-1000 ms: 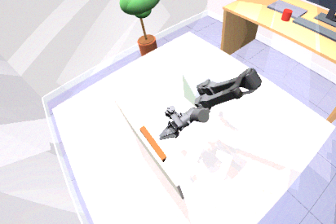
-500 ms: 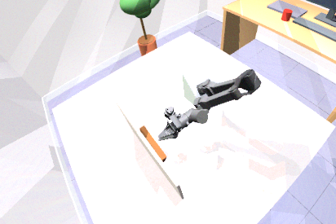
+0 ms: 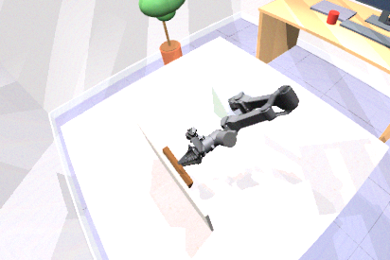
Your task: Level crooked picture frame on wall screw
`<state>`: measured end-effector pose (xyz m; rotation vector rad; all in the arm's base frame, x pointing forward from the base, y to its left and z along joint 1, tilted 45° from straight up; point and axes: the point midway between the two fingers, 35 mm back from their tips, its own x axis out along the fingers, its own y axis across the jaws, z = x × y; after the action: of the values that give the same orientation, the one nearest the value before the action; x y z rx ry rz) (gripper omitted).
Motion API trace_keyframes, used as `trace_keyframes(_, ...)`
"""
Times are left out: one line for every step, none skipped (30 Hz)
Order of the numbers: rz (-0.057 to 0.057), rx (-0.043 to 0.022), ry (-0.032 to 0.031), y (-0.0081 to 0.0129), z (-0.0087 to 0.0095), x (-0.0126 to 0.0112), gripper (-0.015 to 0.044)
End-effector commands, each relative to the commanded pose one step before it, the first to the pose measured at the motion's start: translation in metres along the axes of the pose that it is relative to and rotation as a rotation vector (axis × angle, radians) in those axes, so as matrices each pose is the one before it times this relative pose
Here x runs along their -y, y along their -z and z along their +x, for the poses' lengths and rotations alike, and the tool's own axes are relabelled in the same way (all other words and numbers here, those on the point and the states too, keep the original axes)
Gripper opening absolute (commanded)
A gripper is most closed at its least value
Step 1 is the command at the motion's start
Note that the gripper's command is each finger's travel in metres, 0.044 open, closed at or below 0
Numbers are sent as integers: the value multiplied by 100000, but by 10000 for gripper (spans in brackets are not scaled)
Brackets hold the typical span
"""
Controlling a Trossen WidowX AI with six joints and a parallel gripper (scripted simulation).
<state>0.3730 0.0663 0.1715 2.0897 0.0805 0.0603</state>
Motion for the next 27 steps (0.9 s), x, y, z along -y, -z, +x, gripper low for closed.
trace_keyframes(401,-503,488,28,762,177,260)
trace_keyframes(-1,-4,-7,-8,133,7,260)
trace_keyframes(0,-2,-4,-5,80,4,260)
trace_keyframes(0,-1,-1,-2,27,1,260)
trace_keyframes(0,0,0,0,0,0,260)
trace_keyframes(0,0,0,0,0,0,260)
trace_keyframes(0,0,0,0,0,0,260)
trace_keyframes(0,0,0,0,0,0,260)
trace_keyframes(0,0,0,0,0,0,260)
trace_keyframes(0,0,0,0,0,0,260)
trace_keyframes(0,0,0,0,0,0,260)
trace_keyframes(0,0,0,0,0,0,260)
trace_keyframes(0,0,0,0,0,0,260)
trace_keyframes(0,0,0,0,0,0,260)
trace_keyframes(0,0,0,0,0,0,260)
trace_keyframes(0,0,0,0,0,0,260)
trace_keyframes(0,0,0,0,0,0,260)
trace_keyframes(0,0,0,0,0,0,260)
trace_keyframes(0,0,0,0,0,0,260)
trace_keyframes(0,0,0,0,0,0,260)
trace_keyframes(0,0,0,0,0,0,260)
trace_keyframes(0,0,0,0,0,0,260)
trace_keyframes(0,0,0,0,0,0,260)
trace_keyframes(0,0,0,0,0,0,260)
trace_keyframes(0,0,0,0,0,0,260)
trace_keyframes(0,0,0,0,0,0,260)
trace_keyframes(0,0,0,0,0,0,260)
